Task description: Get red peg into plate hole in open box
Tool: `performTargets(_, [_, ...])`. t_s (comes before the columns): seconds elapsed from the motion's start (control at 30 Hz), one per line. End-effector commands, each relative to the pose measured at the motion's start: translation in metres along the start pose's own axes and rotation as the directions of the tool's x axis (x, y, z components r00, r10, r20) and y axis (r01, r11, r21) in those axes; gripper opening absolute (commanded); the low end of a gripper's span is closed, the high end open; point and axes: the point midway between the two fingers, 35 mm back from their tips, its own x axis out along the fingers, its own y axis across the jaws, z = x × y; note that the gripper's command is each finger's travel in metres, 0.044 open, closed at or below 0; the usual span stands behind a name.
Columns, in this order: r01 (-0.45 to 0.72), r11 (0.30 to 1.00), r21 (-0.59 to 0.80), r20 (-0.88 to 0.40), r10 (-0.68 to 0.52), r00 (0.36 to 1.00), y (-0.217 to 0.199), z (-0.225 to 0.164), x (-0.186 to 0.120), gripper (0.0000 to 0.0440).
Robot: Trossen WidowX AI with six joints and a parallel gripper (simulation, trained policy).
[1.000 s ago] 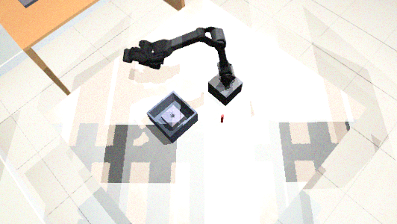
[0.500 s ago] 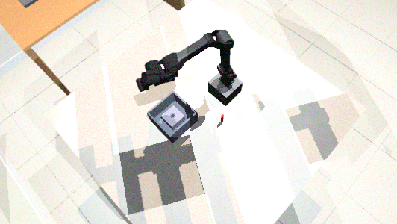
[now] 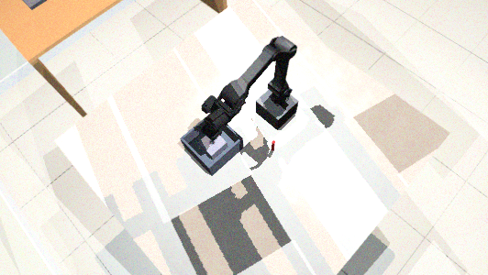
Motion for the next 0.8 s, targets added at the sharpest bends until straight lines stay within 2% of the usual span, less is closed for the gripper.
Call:
performTargets(0.0, [0.032, 0.993, -0.115, -0.072, -0.04, 0.997, -0.016, -0.039, -0.009, 0.044])
performTargets(0.37, [0.115, 0.937, -0.33, -0.193, -0.187, 0.963, -0.069, -0.12, -0.028, 0.044])
performTargets(0.77, [0.192, 0.854, -0.484, -0.211, -0.326, 0.921, -0.117, -0.178, -0.022, 0.044])
